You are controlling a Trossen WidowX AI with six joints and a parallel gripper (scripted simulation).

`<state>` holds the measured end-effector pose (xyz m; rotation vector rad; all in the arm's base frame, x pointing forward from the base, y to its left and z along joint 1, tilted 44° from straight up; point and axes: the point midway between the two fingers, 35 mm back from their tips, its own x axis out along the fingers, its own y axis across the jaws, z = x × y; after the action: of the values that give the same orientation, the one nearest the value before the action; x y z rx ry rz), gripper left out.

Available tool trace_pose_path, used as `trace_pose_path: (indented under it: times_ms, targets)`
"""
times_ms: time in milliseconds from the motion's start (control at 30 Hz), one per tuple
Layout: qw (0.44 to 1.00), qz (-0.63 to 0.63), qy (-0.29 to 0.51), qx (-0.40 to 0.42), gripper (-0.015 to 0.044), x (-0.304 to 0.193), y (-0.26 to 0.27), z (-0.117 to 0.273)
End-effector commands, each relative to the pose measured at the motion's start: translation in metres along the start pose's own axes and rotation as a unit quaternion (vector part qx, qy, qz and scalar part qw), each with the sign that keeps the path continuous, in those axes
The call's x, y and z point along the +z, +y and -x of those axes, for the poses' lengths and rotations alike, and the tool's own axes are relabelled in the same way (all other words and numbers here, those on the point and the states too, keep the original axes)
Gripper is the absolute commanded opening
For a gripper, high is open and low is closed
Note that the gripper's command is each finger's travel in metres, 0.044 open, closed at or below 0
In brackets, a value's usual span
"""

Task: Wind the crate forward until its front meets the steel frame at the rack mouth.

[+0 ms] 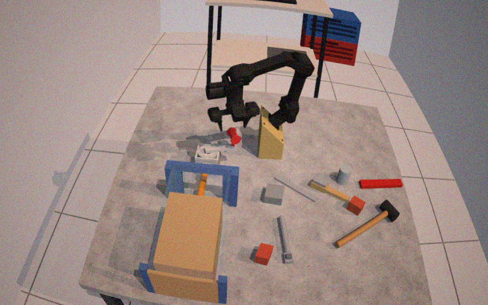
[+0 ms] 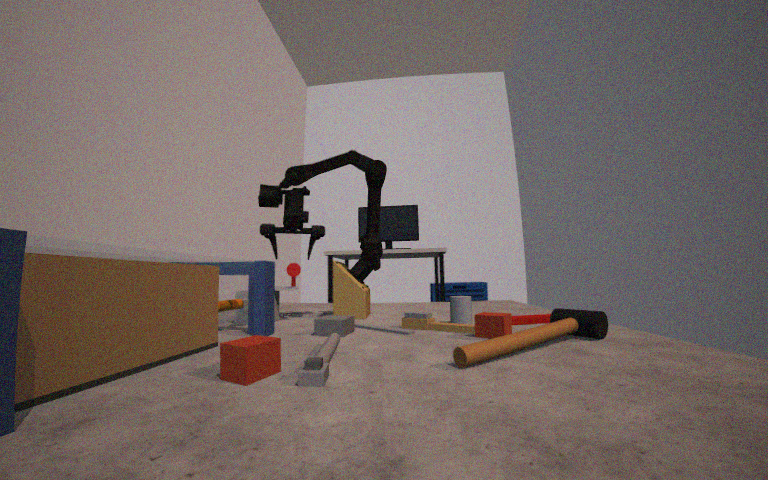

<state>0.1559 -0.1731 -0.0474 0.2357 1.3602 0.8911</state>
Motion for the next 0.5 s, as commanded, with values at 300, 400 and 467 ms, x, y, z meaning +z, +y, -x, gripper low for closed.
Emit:
trace_pose_path:
  times_ms: [300, 400, 467]
  targets:
    - [1.0, 0.002, -0.002, 0.001, 0.044, 0.001, -0.001, -0.023]
    - [1.0, 0.003, -0.002, 0.001, 0.044, 0.001, -0.001, -0.027]
    - [1.0, 0.004, -0.002, 0.001, 0.044, 0.001, 0.0, -0.031]
